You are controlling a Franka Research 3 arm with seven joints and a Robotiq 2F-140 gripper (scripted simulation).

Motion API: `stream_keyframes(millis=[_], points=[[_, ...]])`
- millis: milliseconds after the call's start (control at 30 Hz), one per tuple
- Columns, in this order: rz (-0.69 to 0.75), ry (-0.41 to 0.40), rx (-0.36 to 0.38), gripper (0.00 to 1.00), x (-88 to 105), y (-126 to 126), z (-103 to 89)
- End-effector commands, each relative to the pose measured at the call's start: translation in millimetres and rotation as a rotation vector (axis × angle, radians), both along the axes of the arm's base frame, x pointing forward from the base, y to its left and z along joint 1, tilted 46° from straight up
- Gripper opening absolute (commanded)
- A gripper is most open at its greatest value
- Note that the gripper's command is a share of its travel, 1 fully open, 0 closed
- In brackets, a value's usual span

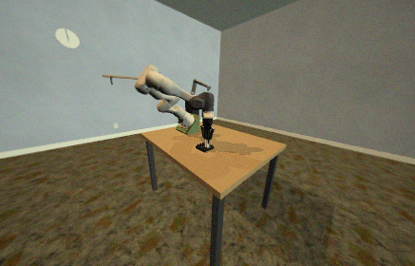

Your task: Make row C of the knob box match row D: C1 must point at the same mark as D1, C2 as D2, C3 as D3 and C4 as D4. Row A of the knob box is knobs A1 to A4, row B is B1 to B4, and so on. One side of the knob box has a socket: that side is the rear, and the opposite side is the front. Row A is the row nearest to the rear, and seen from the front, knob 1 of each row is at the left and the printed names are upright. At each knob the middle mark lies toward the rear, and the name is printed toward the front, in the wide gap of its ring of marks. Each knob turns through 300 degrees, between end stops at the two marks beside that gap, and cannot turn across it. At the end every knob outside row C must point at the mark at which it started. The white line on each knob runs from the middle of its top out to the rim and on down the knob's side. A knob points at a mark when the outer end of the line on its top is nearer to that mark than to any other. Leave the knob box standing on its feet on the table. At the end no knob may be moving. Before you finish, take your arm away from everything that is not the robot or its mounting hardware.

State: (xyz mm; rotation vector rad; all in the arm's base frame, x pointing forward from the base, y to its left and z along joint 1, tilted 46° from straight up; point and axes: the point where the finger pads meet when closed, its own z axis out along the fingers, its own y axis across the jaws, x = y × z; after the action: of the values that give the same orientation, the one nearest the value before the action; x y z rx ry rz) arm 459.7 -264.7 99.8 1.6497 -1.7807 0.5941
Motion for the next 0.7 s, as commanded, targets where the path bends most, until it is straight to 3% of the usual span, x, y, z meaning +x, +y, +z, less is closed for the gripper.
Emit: stream_keyframes(millis=[0,467,667], points=[[-0.109,-0.11,-0.022,0.05,-0.7,-0.6,-1.5],[-0.233,-0.235,-0.048,0.05,-0.7,-0.6,-1.5],[-0.246,-0.247,-0.05,0.05,-0.7,-0.6,-1.5]])
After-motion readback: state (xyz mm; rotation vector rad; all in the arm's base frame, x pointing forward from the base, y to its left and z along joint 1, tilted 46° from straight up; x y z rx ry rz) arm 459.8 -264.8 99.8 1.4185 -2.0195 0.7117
